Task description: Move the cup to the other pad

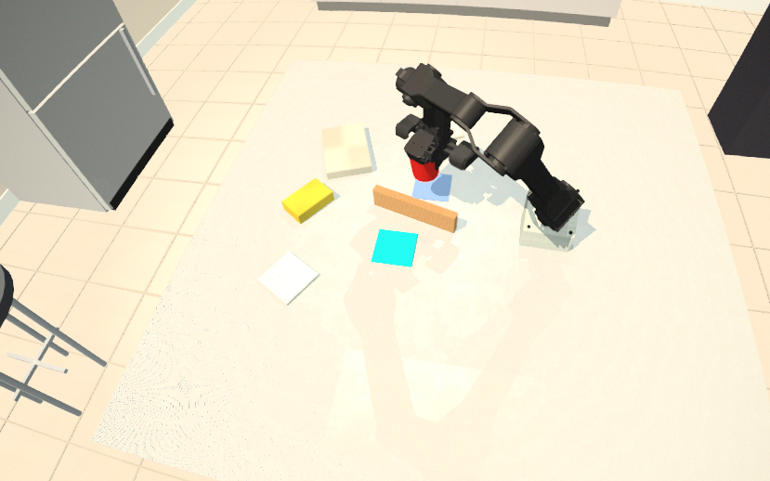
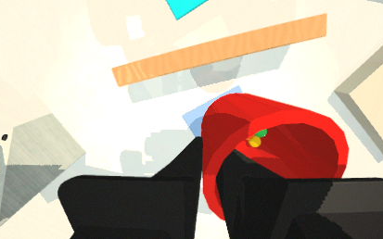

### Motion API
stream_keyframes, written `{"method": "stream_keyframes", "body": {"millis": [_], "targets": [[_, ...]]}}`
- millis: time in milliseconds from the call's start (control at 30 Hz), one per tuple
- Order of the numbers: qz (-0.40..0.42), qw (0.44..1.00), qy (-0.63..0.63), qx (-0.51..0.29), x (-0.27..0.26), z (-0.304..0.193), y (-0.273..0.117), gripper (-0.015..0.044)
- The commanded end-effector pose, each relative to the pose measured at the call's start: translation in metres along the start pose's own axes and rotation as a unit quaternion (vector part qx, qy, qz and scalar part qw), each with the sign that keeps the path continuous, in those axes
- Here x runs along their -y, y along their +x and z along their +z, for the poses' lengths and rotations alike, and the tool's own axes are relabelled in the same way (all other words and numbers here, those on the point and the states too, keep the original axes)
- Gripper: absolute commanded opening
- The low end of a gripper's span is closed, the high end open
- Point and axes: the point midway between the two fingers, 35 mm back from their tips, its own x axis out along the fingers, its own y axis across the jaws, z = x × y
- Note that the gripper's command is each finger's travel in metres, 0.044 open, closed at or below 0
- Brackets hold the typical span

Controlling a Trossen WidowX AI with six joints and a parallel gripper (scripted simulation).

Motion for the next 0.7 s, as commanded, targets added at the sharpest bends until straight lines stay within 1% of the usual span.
{"method": "stream_keyframes", "body": {"millis": [0, 667], "targets": [[0.003, 1.0, 0.003, 0.002, -0.004, 0.013, 0.0, 0.0], [0.004, 1.0, 0.003, 0.003, -0.018, 0.071, -0.001, 0.0]]}}
